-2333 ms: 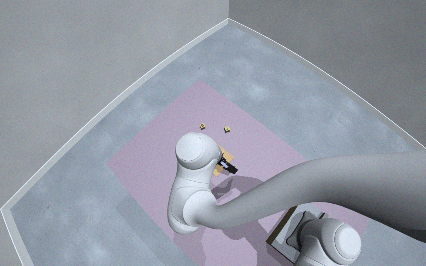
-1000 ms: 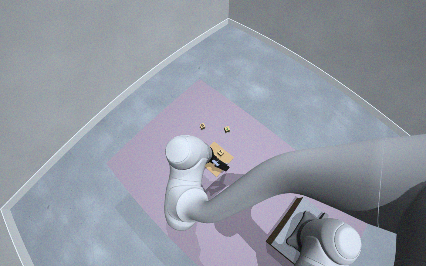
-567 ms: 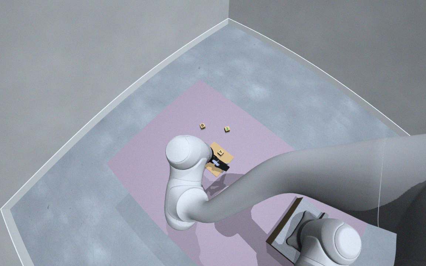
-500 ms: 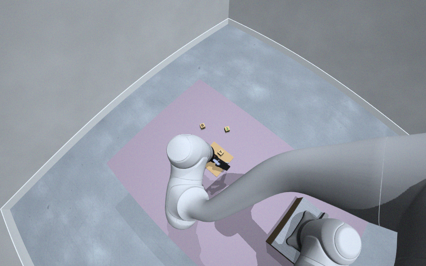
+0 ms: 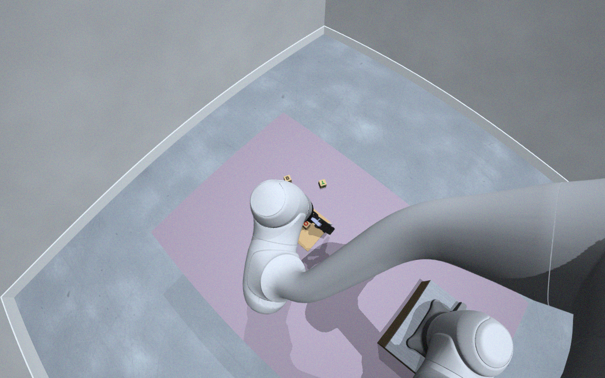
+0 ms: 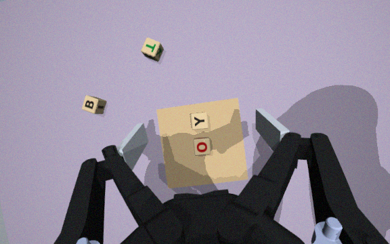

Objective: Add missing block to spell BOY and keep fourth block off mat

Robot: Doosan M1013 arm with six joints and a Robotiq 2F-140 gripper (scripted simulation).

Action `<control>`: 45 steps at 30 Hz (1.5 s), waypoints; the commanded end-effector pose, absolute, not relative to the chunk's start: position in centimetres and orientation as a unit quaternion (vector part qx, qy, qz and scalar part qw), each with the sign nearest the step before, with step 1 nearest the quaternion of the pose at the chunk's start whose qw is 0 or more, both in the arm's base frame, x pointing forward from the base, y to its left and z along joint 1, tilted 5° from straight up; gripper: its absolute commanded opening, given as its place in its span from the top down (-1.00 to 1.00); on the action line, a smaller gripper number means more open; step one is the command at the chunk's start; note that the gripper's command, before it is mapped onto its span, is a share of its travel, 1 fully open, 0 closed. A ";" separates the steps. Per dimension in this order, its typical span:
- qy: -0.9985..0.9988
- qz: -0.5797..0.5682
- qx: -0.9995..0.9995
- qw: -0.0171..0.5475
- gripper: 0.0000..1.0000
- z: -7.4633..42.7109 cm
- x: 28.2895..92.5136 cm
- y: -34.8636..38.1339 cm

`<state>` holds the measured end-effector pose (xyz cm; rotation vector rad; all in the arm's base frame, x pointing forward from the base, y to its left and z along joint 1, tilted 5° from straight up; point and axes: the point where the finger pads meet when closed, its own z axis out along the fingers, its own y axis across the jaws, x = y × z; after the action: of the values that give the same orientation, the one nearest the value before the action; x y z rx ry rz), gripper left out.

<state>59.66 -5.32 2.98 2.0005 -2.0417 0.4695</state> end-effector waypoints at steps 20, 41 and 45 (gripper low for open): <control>-0.700 0.161 0.685 0.122 -1.00 3.0 59.7 -5.3; -0.697 0.160 0.688 0.123 -1.00 3.1 59.7 -5.3; -0.686 0.155 0.700 0.126 -1.00 3.8 60.0 -5.4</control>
<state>59.82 -5.35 3.36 2.0195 -2.0198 0.4610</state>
